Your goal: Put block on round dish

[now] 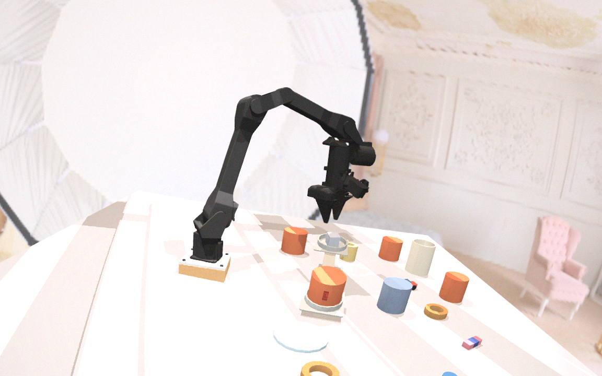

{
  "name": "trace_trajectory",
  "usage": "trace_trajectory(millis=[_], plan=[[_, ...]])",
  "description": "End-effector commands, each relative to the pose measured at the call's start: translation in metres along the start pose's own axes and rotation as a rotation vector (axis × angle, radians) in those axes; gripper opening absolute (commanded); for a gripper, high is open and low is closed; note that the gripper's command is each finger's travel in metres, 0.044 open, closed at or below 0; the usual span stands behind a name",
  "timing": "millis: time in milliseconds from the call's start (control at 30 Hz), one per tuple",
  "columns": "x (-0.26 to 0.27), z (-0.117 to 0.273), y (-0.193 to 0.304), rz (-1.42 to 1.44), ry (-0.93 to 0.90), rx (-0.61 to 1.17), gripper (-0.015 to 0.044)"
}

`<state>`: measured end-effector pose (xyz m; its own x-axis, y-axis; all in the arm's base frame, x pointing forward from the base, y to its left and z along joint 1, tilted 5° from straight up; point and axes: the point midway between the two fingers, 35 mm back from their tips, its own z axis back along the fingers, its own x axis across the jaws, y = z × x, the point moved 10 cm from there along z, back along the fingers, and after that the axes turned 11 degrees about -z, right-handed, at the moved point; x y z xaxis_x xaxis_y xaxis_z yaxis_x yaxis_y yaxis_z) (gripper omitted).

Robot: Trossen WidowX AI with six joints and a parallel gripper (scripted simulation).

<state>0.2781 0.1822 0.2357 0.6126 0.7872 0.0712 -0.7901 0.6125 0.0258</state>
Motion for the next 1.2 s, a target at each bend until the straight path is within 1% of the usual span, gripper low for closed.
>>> trace_trajectory(millis=[0,600,933,1067,1167], plan=[[0.001,-0.001,-0.007,-0.159,0.012,0.010,0.0260],[-0.003,0.002,-0.029,-0.766,0.050,0.022,0.0260],[-0.003,0.001,-0.030,-0.788,0.052,0.022,0.0260],[-0.003,-0.012,-0.029,-0.788,0.052,0.022,0.0260],[-0.003,-0.013,-0.029,-0.788,0.052,0.022,0.0260]])
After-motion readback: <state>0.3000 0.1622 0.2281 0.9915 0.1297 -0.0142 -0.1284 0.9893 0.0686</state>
